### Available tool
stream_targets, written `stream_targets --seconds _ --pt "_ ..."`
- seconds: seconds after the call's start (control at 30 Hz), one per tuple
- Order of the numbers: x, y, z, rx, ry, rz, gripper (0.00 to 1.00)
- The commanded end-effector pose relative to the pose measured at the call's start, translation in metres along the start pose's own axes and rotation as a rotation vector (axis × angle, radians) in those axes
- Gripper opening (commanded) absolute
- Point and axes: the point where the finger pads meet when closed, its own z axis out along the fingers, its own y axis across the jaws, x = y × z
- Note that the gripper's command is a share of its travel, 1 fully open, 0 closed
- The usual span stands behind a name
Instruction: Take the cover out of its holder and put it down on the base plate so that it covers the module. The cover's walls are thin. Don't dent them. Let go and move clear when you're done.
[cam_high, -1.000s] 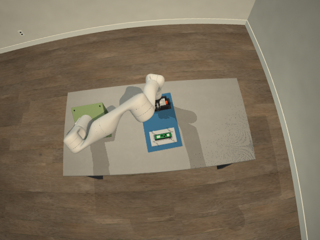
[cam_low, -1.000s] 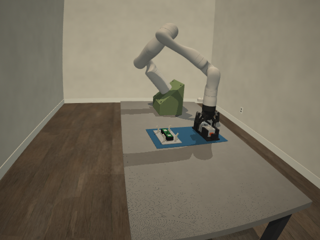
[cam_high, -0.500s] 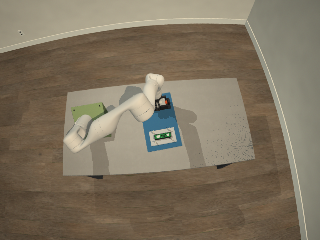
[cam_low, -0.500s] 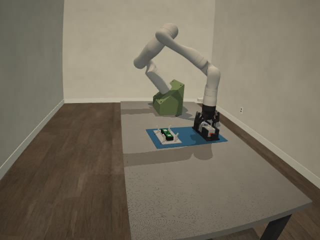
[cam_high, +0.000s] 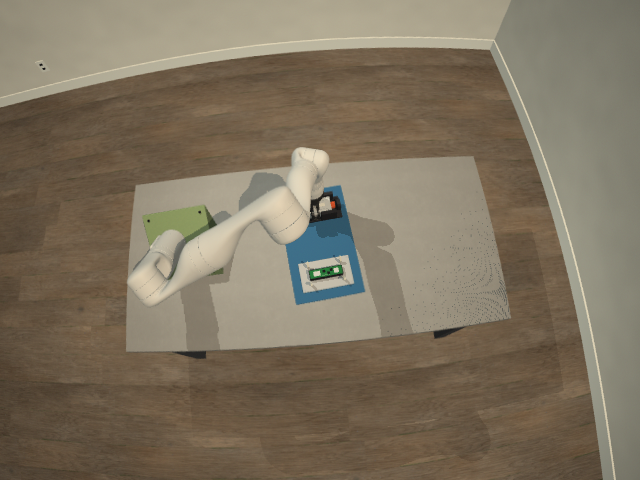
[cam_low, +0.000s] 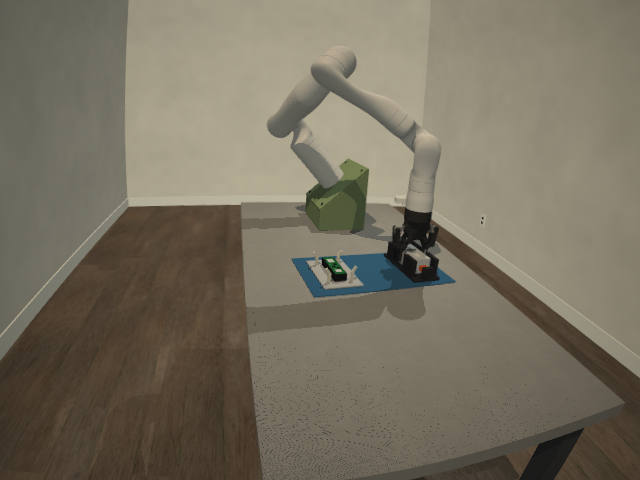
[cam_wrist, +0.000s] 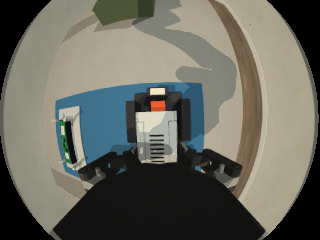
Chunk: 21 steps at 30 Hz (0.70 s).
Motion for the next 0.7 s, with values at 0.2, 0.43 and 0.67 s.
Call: stream_targets --seconds 0.2,0.43,0.67 --pt "-0.0007 0.0004 -0.0011 -0.001 -0.002 0.0 0.7" --pt "-0.0007 0.0004 -0.0011 -0.001 -0.002 0.0 0.7" --pt "-0.0007 0.0004 -0.0011 -0.001 -0.002 0.0 0.0"
